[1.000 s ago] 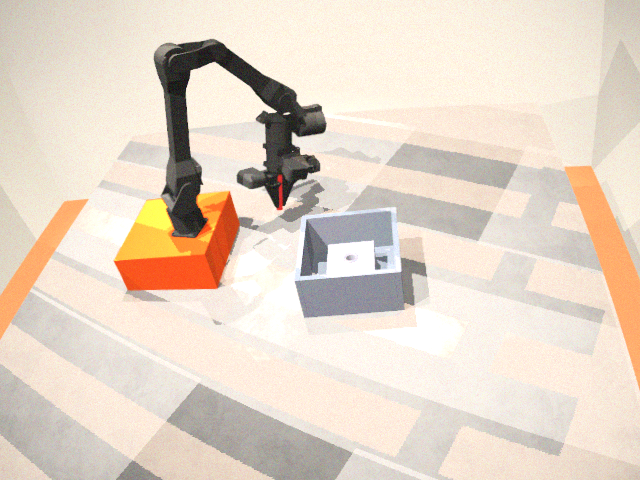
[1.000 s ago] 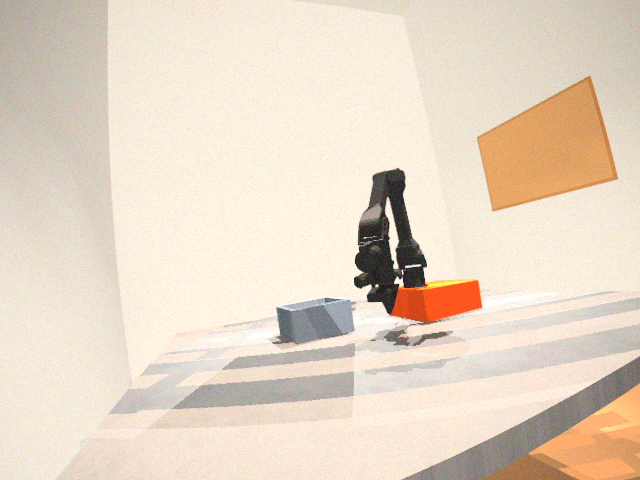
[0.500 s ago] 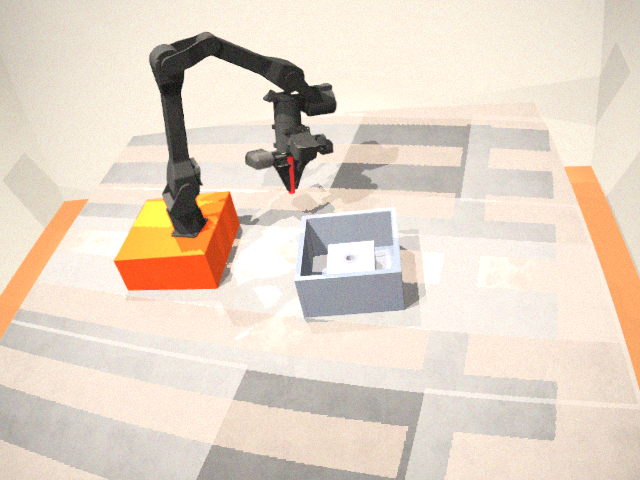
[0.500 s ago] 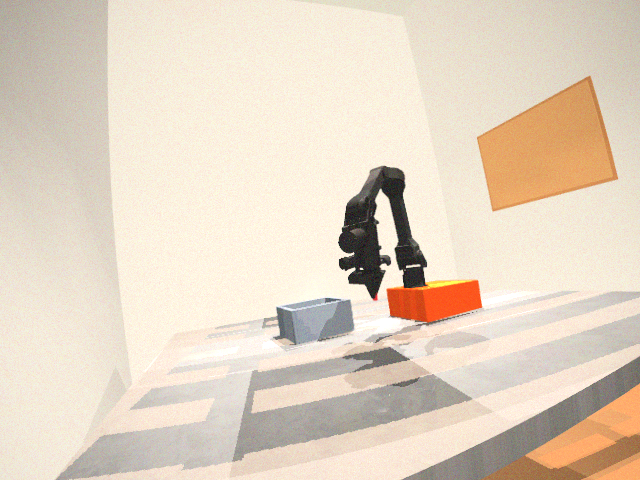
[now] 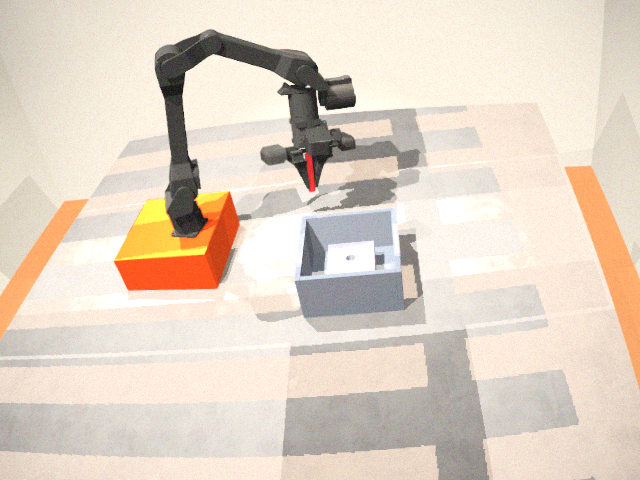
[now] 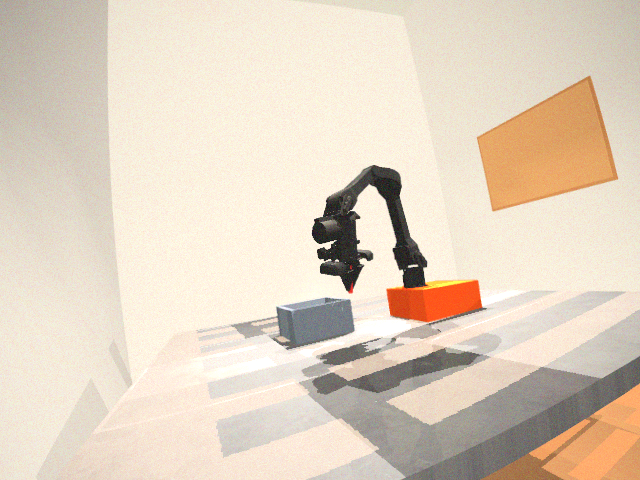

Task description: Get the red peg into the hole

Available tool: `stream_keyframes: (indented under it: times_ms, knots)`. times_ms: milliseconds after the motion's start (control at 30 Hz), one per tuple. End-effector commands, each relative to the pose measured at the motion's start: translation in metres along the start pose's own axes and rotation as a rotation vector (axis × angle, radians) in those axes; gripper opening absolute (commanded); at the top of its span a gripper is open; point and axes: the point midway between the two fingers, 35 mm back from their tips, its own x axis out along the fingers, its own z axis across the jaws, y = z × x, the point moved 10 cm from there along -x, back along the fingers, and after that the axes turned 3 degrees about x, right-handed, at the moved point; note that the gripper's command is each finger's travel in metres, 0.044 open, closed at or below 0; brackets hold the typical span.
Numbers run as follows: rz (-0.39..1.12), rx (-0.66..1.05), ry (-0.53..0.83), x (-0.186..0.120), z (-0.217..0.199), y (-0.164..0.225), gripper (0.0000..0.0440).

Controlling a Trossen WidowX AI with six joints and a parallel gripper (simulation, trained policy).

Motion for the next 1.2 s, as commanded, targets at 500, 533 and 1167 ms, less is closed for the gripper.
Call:
stream_keyframes:
  times_ms: [500, 533, 1167]
  knots:
    - [-0.023, 0.131, -0.025, 0.016, 0.008, -0.094, 0.0]
    - [-0.022, 0.133, -0.026, 0.018, 0.008, -0.1, 0.0]
    - [0.066, 0.032, -0.072, 0.078, 0.007, -0.159, 0.0015]
